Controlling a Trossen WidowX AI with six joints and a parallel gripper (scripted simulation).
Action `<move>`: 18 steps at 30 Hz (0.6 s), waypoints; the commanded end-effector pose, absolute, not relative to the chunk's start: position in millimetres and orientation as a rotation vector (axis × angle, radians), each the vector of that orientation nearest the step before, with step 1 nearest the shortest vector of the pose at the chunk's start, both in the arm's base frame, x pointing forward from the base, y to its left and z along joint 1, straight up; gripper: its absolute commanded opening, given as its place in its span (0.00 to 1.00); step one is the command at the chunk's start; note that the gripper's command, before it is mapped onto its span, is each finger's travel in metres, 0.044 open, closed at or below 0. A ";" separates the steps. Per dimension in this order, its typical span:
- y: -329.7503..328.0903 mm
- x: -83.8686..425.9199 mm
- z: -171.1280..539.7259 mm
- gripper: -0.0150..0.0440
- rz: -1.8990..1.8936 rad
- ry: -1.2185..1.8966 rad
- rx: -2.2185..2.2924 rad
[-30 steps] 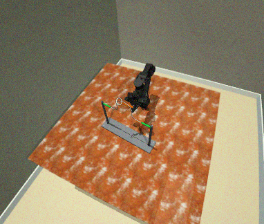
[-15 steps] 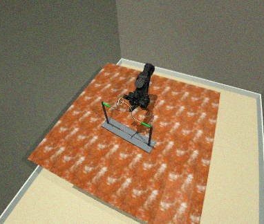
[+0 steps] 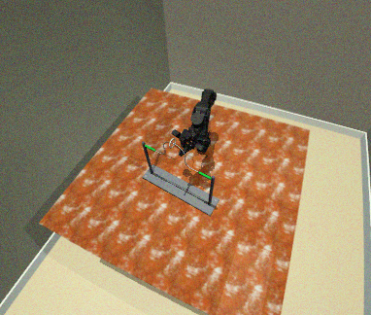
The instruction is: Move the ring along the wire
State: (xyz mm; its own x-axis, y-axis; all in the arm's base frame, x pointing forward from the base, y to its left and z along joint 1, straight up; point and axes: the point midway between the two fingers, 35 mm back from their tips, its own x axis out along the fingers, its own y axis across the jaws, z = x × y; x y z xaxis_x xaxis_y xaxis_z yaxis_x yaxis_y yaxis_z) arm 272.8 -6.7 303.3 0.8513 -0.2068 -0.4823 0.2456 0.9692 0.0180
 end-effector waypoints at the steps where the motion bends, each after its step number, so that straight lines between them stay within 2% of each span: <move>1: -10.1 272.7 302.9 0.00 -0.256 0.498 0.017; 18: -25.4 270.5 304.5 0.00 -0.328 0.495 -0.258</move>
